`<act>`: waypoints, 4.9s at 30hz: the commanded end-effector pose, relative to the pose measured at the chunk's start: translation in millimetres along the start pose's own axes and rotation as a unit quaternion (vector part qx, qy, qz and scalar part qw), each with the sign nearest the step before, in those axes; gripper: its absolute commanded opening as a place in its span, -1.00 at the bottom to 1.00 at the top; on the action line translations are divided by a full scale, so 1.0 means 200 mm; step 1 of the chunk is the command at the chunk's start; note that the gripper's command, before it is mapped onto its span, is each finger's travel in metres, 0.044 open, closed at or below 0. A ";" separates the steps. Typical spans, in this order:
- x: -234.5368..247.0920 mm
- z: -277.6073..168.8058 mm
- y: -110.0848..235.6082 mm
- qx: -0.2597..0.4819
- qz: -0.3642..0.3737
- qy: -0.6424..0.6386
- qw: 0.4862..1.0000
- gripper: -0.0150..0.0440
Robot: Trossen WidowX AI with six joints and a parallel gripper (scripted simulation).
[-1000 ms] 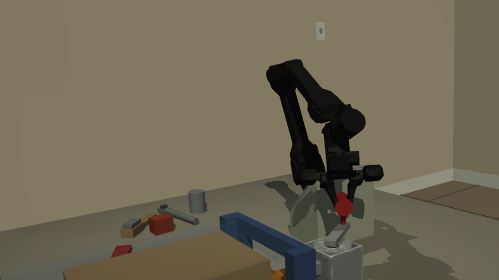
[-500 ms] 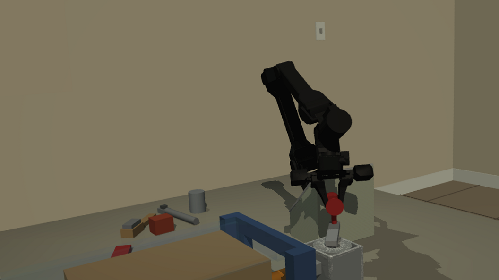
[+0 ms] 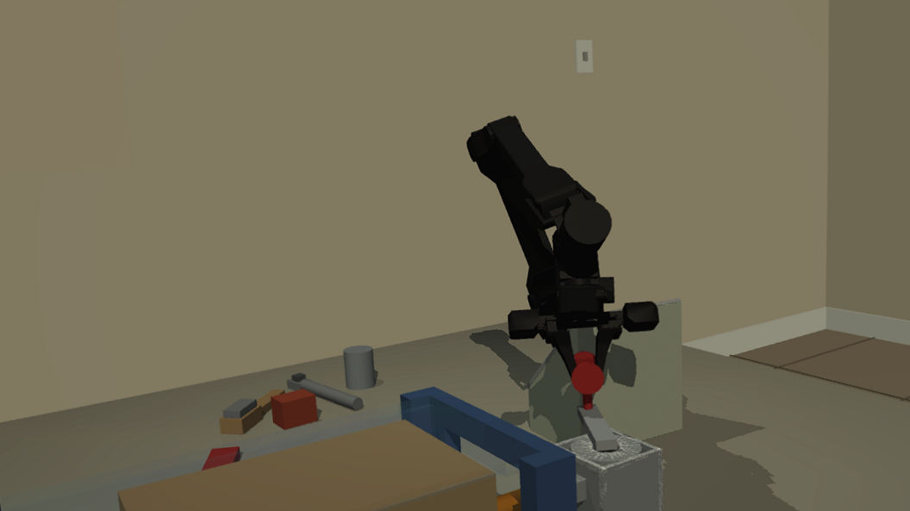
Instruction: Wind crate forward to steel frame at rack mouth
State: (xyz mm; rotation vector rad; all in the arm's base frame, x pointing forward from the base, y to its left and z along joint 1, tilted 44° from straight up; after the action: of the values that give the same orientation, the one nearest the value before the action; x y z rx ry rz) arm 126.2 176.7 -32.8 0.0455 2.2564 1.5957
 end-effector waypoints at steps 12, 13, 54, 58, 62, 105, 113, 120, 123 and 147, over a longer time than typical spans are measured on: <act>-0.15 -0.01 -0.03 0.007 -0.017 -0.002 1.000 -0.49; -0.16 -0.01 -0.03 0.007 -0.017 -0.002 1.000 -0.49; -0.43 0.14 -0.12 0.007 -0.019 -0.003 1.000 -0.49; -0.45 0.16 -0.13 0.007 -0.019 -0.003 1.000 -0.49; -0.47 0.19 -0.14 0.006 -0.019 -0.003 1.000 -0.49; -0.54 0.49 -0.28 0.004 -0.020 -0.004 1.000 -0.49; -0.53 0.54 -0.30 0.004 -0.020 -0.004 1.000 -0.49; -0.51 0.59 -0.32 0.004 -0.020 -0.004 1.000 -0.49; -0.50 0.61 -0.33 0.003 -0.020 -0.004 1.000 -0.49; -0.39 0.76 -0.39 0.002 -0.019 -0.004 1.000 -0.49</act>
State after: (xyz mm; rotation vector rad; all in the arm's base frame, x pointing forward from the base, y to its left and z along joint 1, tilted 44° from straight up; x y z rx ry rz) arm 271.1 254.6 -112.4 -0.0048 2.2409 1.5236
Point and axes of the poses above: the point midway between the two fingers, 35 mm back from their tips, its own y axis back along the fingers, its own x axis across the jaws, z = x × y, the point moved 5 cm from there along y, back along the fingers, and after that the axes turned 14 degrees about y, right-handed, at the moved point
